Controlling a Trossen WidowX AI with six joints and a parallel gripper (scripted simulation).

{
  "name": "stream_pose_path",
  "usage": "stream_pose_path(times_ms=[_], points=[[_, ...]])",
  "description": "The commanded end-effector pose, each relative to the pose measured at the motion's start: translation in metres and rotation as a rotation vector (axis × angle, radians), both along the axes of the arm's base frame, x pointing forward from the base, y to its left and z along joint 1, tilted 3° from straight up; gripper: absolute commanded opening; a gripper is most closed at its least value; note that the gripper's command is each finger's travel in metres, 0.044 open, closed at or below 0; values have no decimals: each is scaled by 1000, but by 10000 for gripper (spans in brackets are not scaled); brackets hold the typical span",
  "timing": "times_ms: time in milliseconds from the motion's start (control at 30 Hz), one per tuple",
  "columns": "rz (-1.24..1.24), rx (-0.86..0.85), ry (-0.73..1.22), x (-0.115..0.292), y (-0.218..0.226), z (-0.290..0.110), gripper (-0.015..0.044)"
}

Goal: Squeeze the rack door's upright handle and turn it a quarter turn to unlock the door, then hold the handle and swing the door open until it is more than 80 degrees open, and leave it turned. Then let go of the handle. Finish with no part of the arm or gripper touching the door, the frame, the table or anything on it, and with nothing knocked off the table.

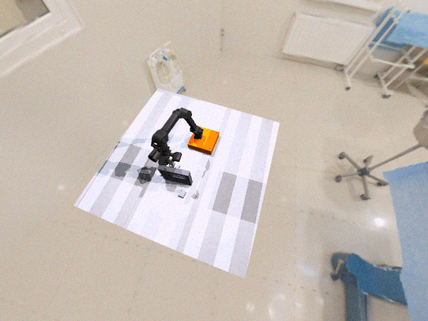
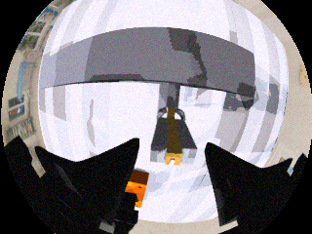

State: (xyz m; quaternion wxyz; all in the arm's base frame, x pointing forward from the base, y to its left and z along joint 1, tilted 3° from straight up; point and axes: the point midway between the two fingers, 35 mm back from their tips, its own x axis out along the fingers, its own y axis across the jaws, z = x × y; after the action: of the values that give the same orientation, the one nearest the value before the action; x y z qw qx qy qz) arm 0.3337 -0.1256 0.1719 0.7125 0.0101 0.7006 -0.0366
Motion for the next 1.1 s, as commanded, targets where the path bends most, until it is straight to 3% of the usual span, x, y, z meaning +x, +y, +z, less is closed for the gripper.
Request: stream_pose_path(times_ms=[0,633,867,1067], points=[[-4,-3,8,-1,0,-7,288],[-9,-10,27,-2,-1,-34,288],[-9,-10,27,-2,-1,-34,104],[-9,-10,27,-2,-1,-34,64]])
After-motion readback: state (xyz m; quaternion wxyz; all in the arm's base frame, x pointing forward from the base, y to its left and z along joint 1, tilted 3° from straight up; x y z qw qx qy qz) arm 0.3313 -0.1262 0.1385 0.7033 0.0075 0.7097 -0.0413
